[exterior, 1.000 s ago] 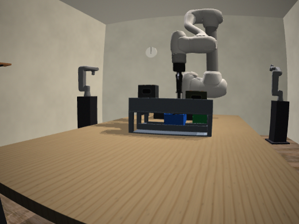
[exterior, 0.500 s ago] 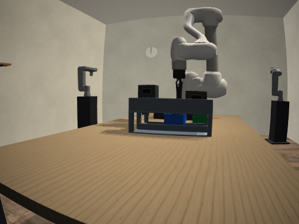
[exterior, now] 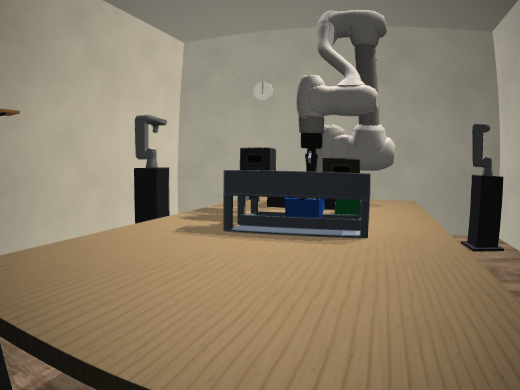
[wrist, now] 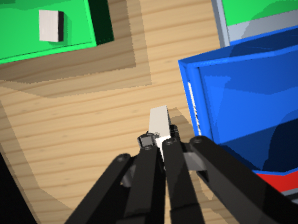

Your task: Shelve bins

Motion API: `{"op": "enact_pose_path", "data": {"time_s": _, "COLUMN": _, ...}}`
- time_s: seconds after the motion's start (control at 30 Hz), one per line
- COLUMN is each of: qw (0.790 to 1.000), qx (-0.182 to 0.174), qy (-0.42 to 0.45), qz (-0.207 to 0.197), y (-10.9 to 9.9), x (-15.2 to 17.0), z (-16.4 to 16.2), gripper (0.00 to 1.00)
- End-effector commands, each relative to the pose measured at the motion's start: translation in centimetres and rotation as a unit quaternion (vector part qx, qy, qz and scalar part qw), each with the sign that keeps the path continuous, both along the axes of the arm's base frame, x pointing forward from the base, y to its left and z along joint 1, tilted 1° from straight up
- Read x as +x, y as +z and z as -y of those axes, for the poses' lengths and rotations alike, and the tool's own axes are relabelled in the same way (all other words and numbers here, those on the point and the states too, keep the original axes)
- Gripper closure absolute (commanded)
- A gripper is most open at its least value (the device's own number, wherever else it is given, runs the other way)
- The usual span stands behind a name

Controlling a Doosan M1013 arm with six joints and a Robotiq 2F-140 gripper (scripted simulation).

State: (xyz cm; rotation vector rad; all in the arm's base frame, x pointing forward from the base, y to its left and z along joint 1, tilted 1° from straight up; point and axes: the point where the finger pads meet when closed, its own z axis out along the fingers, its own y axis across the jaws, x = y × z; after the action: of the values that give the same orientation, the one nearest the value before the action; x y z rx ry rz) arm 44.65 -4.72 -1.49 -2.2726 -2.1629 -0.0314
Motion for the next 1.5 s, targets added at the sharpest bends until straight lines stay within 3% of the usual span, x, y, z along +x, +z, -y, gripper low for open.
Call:
{"op": "enact_pose_path", "data": {"time_s": 0.0, "qw": 1.0, "qx": 0.0, "qy": 0.0, "qz": 0.0, "y": -0.2, "x": 0.0, "z": 0.0, "gripper": 0.9}}
{"op": "enact_pose_path", "data": {"time_s": 0.37, "qw": 1.0, "qx": 0.0, "qy": 0.0, "qz": 0.0, "y": -1.2, "x": 0.0, "z": 0.0, "gripper": 0.9}}
{"op": "enact_pose_path", "data": {"time_s": 1.47, "qw": 1.0, "qx": 0.0, "qy": 0.0, "qz": 0.0, "y": -1.2, "x": 0.6, "z": 0.0, "gripper": 0.9}}
